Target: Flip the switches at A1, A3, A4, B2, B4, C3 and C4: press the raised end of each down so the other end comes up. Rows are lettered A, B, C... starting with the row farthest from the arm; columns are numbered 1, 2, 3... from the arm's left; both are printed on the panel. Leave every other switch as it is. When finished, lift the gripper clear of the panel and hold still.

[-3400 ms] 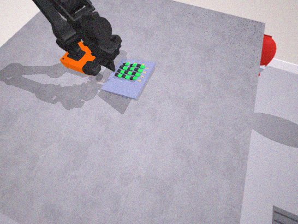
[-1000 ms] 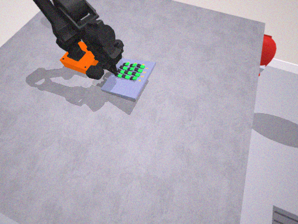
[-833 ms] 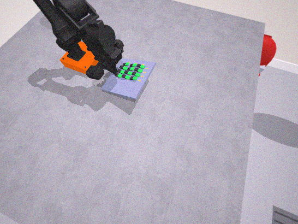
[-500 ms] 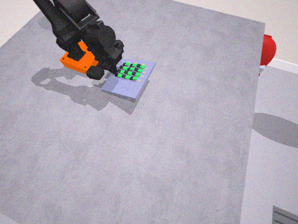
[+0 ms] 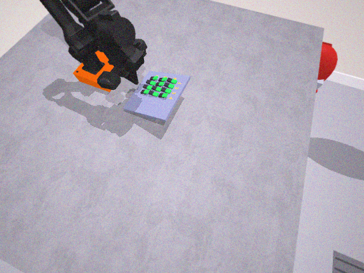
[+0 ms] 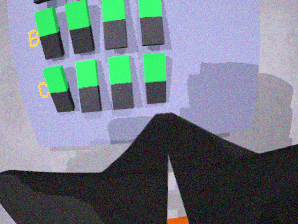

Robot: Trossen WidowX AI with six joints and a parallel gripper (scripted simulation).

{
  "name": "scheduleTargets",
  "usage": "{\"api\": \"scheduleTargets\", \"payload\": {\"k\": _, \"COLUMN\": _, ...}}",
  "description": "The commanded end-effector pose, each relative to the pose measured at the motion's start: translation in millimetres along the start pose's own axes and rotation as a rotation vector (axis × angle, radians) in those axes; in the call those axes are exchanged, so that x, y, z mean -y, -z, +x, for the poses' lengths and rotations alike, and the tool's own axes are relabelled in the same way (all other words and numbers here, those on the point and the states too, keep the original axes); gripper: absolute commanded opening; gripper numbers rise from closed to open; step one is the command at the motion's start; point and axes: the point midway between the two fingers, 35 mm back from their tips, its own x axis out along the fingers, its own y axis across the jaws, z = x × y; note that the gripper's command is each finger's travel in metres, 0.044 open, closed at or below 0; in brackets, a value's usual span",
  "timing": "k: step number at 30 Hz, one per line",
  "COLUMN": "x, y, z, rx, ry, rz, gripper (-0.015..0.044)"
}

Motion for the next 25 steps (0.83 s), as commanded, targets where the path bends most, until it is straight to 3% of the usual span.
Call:
{"api": "scheduleTargets", "payload": {"k": 1, "x": -0.7, "y": -1.6, "z": -29.5, "rx": 0.005, "ry": 0.0, "rz": -0.005, "gripper": 0.0}}
{"api": "scheduleTargets", "payload": {"k": 6, "x": -1.6, "y": -3.3, "z": -29.8, "rx": 0.005, "ry": 0.0, "rz": -0.006, "gripper": 0.0}}
{"api": "scheduleTargets", "payload": {"k": 12, "x": -33.5, "y": -49.5, "z": -36.9, "rx": 0.009, "ry": -0.004, "rz": -0.005, "gripper": 0.0}}
{"api": "scheduleTargets", "payload": {"k": 25, "x": -34.8, "y": -51.0, "z": -37.2, "rx": 0.01, "ry": -0.004, "rz": -0.003, "gripper": 0.0}}
